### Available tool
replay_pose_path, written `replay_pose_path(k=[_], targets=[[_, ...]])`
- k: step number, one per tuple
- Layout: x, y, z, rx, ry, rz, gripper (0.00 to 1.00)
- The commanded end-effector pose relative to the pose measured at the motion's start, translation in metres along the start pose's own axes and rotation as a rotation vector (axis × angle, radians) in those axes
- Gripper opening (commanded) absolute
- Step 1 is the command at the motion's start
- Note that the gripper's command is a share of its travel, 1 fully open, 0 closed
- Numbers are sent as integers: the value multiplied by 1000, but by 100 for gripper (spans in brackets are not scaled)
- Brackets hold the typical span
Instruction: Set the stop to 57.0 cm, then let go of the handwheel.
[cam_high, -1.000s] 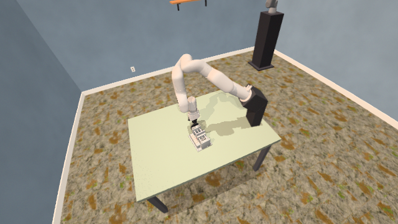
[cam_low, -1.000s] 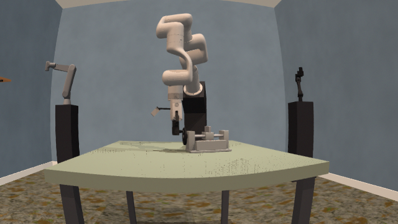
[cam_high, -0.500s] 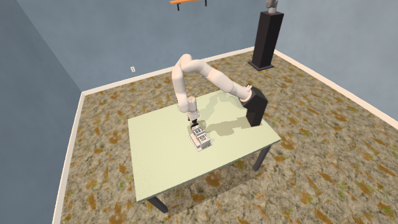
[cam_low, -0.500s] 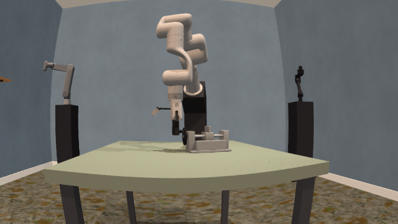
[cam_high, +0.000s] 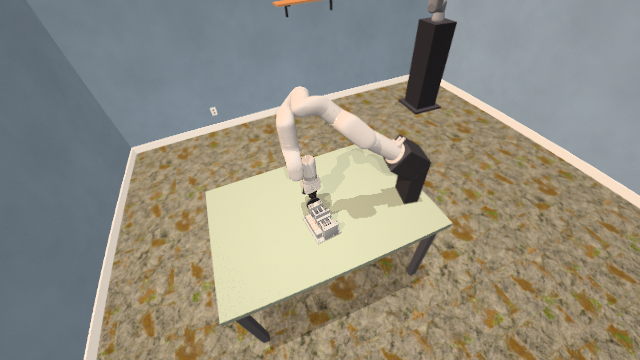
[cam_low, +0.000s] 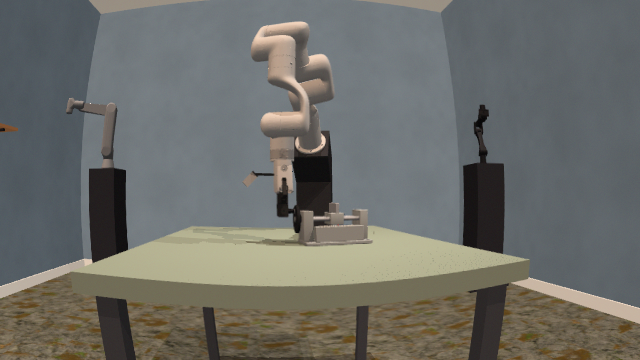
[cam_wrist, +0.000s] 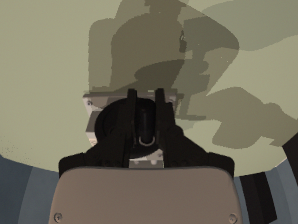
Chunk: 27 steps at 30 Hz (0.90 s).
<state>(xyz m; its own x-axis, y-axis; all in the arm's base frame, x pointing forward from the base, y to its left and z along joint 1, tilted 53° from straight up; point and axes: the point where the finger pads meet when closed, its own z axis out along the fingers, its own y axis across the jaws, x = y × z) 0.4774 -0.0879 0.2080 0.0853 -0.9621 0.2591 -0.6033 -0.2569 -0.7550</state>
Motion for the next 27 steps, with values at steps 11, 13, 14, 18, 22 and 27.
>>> replay_pose_path(k=[11,13,14,18,22,27], targets=[[0,-6,-2,4,1,0,6],[0,-7,-3,4,1,0,6],[0,-7,-3,4,1,0,6],[0,-9,-4,4,1,0,6],[0,-11,-4,4,1,0,6],[0,-18,-5,4,1,0,6]])
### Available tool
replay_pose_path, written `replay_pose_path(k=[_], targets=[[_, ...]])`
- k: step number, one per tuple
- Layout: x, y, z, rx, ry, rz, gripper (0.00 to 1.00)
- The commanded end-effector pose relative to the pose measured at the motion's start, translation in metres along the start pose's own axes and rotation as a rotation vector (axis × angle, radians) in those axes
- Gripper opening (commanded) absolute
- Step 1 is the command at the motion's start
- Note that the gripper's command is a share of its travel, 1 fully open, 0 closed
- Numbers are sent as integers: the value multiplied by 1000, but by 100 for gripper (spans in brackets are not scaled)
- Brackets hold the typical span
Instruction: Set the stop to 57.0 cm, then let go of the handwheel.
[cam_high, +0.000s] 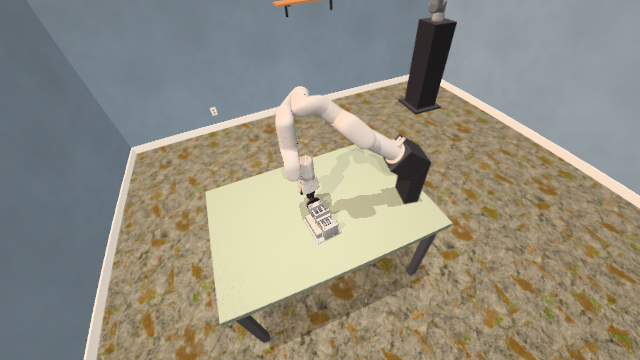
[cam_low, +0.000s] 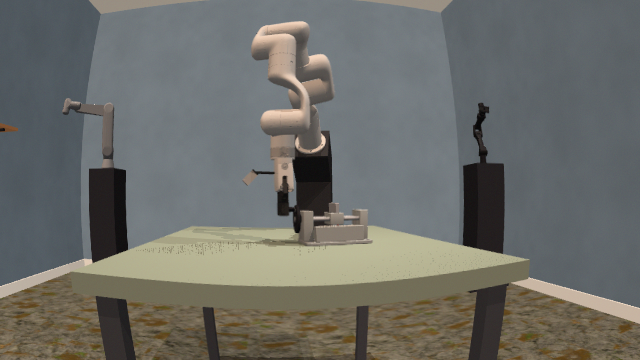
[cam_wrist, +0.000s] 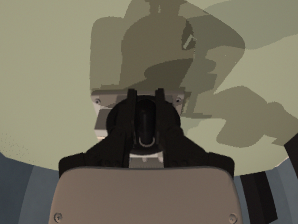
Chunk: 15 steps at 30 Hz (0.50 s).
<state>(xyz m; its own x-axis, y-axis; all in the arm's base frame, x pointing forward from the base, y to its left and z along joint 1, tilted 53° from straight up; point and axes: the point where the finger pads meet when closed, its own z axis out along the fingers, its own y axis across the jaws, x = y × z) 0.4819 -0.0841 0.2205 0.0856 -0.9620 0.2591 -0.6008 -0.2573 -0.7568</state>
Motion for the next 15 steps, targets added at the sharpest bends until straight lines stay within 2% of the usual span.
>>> replay_pose_path(k=[1,15], targets=[[0,-6,0,1,1,0,6],[0,-26,8,1,1,0,6]])
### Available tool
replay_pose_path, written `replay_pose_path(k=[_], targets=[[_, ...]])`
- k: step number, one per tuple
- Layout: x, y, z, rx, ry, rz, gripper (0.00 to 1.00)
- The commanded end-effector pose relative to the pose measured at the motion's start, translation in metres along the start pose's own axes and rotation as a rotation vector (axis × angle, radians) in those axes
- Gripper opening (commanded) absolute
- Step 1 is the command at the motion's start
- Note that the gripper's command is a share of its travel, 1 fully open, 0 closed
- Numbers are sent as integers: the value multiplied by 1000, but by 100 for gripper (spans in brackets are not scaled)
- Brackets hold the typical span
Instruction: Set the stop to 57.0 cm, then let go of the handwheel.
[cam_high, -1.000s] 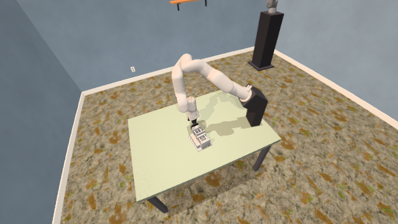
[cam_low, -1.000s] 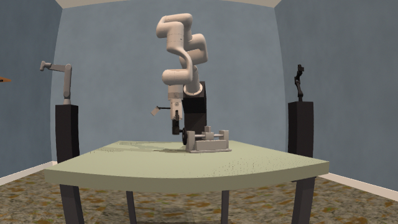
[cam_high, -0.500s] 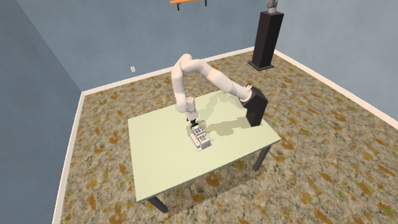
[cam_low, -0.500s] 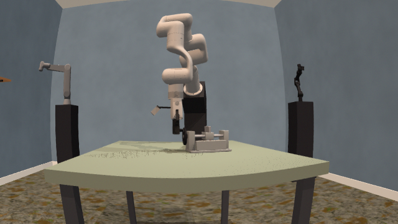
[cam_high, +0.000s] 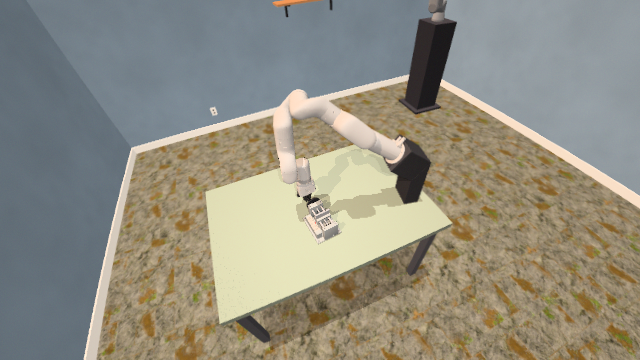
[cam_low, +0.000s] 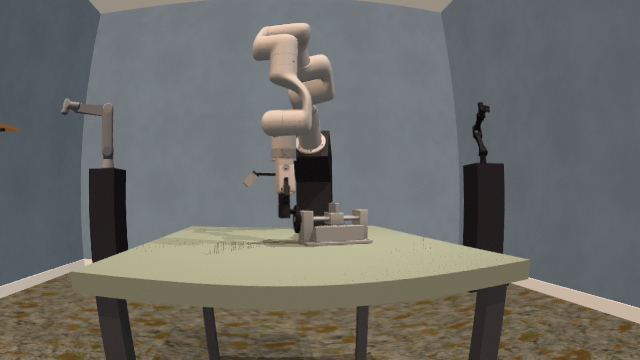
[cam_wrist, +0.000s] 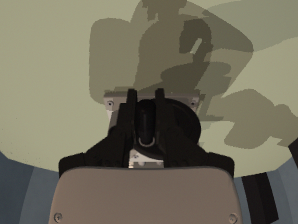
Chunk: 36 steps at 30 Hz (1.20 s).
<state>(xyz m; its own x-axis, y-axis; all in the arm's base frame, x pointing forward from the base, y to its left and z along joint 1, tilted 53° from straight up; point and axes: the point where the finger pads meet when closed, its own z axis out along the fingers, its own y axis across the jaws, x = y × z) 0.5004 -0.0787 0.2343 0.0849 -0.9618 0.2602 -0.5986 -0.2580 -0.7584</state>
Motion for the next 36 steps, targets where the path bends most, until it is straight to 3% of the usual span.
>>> replay_pose_path(k=[1,36], targets=[[0,-3,3,-2,-1,1,6],[0,-11,23,-2,-1,1,6]])
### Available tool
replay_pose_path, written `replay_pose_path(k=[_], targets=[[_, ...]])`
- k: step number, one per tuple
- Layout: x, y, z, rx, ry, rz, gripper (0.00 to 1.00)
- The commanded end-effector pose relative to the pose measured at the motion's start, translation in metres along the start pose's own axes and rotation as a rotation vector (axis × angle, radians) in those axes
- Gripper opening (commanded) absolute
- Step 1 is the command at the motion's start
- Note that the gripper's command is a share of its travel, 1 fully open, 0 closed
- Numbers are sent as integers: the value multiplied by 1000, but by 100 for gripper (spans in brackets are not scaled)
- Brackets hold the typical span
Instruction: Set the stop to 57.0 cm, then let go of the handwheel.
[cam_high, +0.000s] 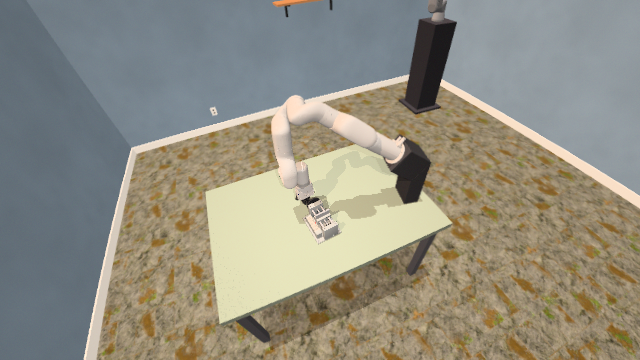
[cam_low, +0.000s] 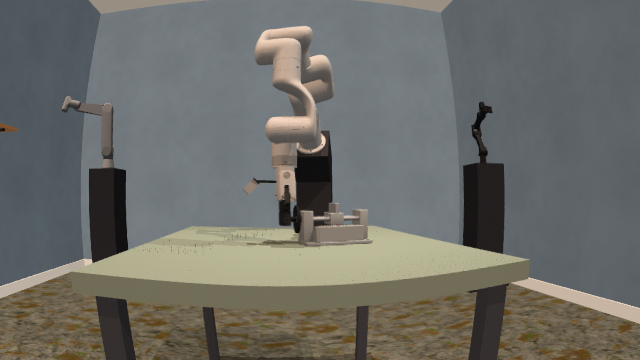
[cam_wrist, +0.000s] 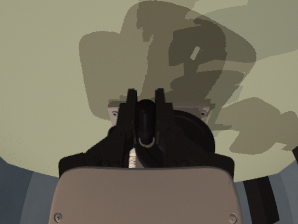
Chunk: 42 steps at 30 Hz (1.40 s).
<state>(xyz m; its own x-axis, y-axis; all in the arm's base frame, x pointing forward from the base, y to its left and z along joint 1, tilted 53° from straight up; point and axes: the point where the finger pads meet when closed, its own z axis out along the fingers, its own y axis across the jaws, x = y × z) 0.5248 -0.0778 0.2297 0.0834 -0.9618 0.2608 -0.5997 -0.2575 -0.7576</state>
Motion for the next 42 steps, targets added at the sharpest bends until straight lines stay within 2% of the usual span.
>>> replay_pose_path(k=[1,28,31,34,42], targets=[[0,0,2,-1,-2,0,6],[0,5,18,-1,-2,0,6],[0,10,24,-1,-2,0,6],[0,27,31,-1,-2,0,6],[0,46,27,-1,-2,0,6]])
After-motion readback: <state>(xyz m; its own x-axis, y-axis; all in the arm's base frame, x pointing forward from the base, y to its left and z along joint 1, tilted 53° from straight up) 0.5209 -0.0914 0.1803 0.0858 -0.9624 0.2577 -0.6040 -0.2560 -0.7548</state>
